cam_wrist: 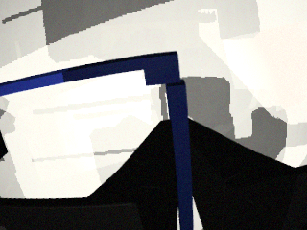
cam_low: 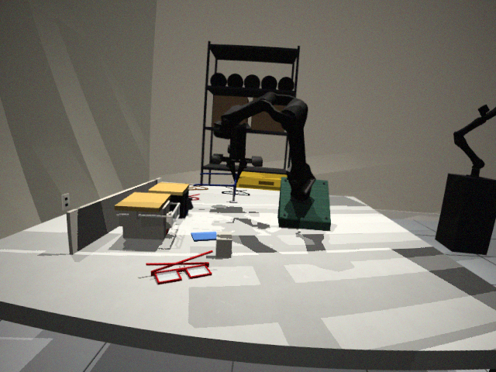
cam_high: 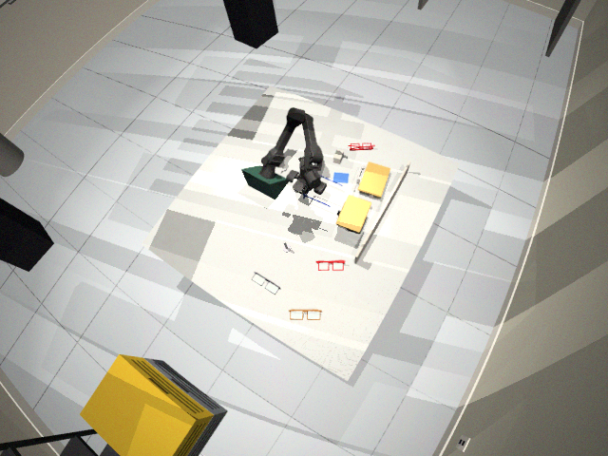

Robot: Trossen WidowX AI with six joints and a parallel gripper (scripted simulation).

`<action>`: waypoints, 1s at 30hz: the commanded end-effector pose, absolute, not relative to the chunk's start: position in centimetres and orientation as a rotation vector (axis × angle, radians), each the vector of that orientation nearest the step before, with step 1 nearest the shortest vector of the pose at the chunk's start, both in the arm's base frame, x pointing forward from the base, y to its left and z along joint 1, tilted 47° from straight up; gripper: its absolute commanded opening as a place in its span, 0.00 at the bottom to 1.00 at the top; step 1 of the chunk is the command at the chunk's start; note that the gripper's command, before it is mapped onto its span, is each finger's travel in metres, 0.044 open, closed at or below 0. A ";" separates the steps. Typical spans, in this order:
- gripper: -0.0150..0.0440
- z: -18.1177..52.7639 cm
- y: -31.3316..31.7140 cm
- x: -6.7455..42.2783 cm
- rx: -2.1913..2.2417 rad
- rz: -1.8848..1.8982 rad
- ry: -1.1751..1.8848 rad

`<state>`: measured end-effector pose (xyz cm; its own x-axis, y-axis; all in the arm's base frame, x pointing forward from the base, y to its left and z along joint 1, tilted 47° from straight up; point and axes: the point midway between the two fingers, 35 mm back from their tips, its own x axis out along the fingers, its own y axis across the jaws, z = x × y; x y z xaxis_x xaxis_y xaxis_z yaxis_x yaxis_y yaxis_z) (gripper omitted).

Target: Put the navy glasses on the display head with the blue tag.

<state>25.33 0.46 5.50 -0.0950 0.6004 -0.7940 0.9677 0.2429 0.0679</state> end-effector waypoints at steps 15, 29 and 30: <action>0.25 1.2 -1.1 25.8 1.501 -0.470 1.886; 0.25 -0.1 -0.2 25.8 1.526 -0.451 1.874; 0.25 -0.1 -0.2 25.8 1.523 -0.453 1.876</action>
